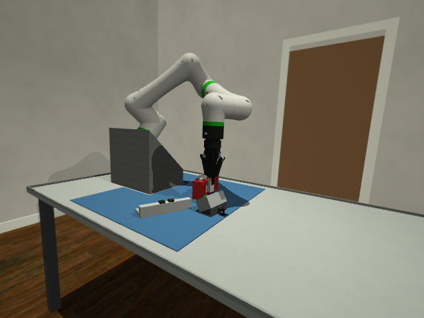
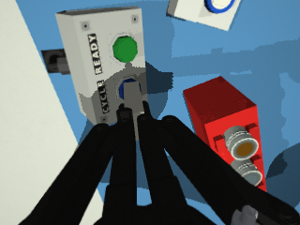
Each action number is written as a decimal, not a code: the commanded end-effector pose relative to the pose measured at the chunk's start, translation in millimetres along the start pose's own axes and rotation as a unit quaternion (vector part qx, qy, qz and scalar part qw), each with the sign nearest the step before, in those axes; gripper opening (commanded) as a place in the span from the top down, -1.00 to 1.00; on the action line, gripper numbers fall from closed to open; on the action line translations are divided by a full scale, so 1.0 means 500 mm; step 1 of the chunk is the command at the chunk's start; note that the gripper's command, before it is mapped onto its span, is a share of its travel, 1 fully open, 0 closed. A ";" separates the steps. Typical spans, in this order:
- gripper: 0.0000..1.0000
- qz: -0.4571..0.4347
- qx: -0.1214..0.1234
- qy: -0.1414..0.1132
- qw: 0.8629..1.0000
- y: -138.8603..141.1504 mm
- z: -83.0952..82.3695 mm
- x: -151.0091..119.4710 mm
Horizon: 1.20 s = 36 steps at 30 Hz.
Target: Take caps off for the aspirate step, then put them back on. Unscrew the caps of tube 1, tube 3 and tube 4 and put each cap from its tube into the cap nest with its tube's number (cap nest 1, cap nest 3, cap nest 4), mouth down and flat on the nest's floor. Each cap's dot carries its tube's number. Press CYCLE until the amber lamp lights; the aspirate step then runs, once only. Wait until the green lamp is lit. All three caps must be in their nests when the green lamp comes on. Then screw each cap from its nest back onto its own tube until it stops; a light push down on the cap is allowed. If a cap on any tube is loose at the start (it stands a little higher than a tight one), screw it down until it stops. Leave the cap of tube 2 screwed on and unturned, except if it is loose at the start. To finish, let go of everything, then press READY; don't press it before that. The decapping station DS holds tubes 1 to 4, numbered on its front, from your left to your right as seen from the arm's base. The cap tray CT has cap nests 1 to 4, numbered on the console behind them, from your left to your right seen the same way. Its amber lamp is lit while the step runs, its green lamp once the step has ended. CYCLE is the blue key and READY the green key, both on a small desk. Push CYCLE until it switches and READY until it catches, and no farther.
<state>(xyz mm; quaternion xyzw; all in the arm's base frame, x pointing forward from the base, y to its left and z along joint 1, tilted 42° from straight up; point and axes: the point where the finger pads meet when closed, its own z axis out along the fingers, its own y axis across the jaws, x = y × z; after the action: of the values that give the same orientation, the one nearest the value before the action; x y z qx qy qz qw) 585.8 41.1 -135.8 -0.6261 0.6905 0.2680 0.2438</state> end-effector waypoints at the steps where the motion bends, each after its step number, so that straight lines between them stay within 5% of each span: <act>1: 1.00 0.000 0.000 0.000 1.000 0.000 0.004 0.000; 31: 1.00 0.000 0.000 0.000 1.000 0.000 0.017 0.000; 36: 1.00 0.000 0.000 0.000 1.000 0.000 -0.013 0.000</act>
<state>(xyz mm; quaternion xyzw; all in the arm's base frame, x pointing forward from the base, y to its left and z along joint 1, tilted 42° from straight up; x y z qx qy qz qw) 585.8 41.5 -136.3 -0.6261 0.6905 0.2680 0.2438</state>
